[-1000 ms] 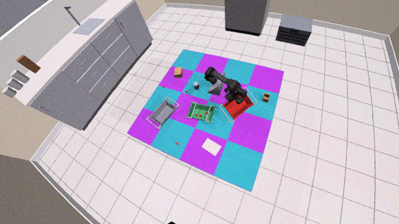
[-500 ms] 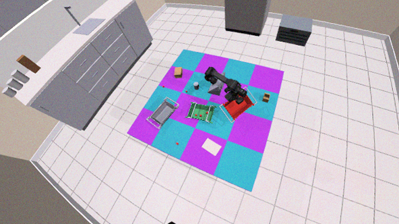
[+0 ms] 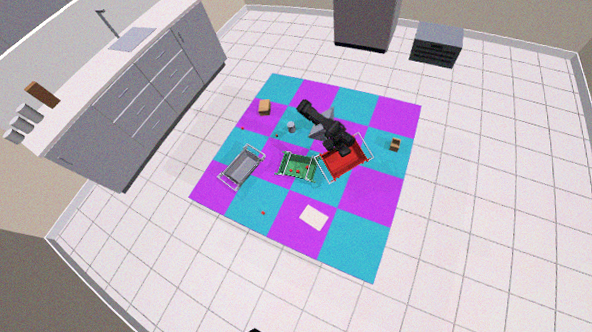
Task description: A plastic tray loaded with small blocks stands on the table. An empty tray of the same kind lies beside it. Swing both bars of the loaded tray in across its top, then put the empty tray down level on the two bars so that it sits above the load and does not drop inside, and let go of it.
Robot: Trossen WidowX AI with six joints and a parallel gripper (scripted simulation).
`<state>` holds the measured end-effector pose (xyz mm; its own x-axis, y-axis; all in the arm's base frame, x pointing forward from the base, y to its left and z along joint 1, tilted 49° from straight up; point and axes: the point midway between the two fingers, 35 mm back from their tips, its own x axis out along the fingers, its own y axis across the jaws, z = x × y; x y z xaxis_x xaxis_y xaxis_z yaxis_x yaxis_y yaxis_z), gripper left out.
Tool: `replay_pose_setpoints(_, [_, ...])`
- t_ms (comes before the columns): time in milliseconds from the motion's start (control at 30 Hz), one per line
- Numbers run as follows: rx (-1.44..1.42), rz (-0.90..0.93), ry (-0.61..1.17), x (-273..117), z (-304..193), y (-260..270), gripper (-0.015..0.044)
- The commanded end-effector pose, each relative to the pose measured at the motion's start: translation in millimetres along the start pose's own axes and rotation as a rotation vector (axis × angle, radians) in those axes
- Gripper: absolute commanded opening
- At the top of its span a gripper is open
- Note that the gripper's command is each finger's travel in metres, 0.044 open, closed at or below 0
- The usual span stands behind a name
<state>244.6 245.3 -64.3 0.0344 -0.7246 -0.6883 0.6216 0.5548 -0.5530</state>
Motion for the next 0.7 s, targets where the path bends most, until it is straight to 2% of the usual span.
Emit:
replay_pose_setpoints(0, [0.060,0.029,-0.004,-11.4,22.9,-7.3,0.0000])
replay_pose_setpoints(667, [0.300,0.061,-0.013,-23.9,117.0,-51.8,0.0000])
